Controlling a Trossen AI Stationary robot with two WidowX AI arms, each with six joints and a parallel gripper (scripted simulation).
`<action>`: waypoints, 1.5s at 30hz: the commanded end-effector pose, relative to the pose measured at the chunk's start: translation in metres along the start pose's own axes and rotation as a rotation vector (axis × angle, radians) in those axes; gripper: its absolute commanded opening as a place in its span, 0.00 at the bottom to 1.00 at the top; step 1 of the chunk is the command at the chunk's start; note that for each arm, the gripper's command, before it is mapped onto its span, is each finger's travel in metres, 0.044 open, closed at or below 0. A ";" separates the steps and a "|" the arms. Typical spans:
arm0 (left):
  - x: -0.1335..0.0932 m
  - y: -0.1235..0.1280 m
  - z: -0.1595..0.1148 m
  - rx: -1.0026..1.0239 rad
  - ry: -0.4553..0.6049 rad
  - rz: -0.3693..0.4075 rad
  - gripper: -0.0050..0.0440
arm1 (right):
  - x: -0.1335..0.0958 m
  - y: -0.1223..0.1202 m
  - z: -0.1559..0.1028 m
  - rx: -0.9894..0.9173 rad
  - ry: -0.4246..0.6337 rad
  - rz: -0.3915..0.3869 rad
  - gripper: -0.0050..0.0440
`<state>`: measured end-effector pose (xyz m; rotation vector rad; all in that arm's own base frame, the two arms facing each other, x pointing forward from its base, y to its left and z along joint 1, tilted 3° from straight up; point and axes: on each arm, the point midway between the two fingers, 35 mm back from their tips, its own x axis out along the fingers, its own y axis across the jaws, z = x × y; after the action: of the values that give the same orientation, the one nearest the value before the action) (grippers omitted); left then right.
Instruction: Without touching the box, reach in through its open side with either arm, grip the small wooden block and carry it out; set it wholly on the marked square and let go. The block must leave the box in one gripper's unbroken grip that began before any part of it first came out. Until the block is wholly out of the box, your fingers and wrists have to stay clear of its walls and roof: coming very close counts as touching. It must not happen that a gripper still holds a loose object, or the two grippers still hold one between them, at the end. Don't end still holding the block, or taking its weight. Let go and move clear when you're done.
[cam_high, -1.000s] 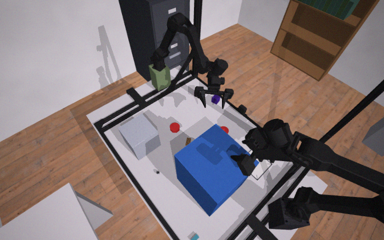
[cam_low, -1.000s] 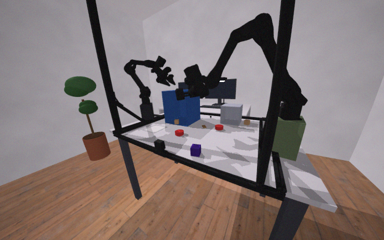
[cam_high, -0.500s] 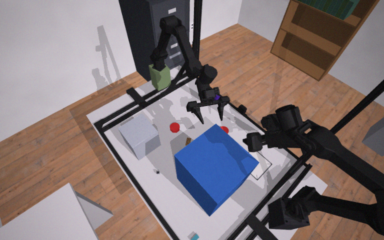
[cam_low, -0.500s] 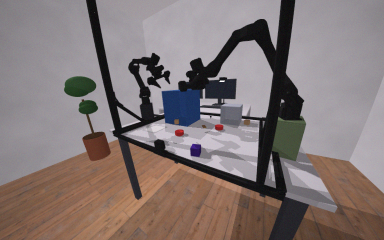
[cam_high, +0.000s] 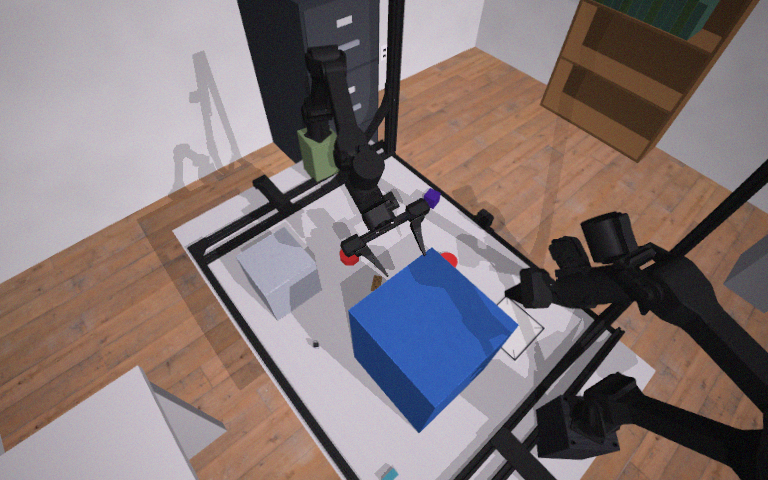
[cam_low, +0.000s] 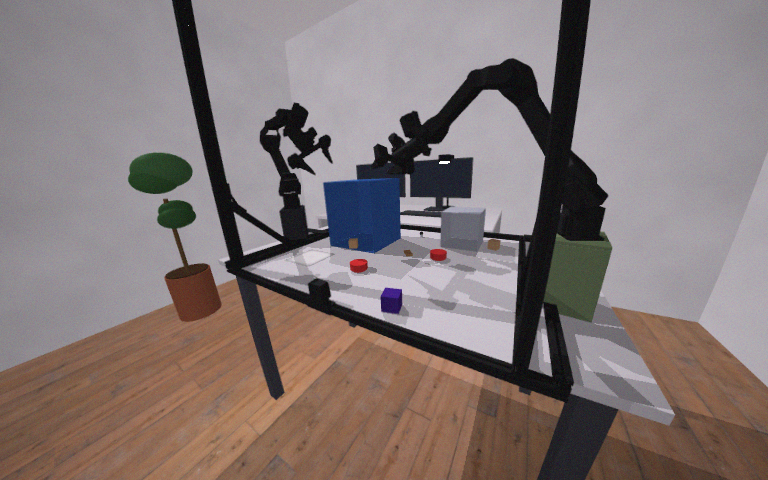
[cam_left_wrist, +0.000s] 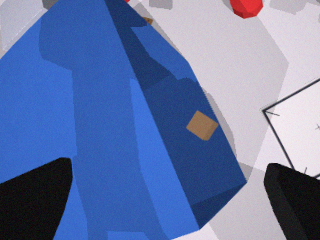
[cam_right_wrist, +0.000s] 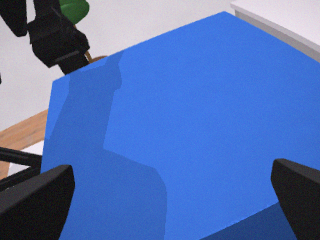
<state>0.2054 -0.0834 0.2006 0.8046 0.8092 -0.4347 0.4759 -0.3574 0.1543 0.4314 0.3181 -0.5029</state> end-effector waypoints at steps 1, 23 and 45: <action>-0.018 -0.006 -0.004 0.115 -0.003 0.015 0.92 | 0.000 -0.055 0.015 0.074 0.031 0.025 0.92; -0.067 -0.033 -0.041 1.009 0.023 -0.039 0.92 | -0.058 -0.217 -0.016 0.412 0.173 0.391 0.92; -0.072 -0.032 -0.045 1.105 0.021 -0.035 0.92 | -0.071 -0.231 -0.016 0.459 0.167 0.440 0.92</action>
<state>0.1187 -0.0656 0.2209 1.8143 0.5634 -0.9332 0.2927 -0.5037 0.0996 0.9651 0.2528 -0.1075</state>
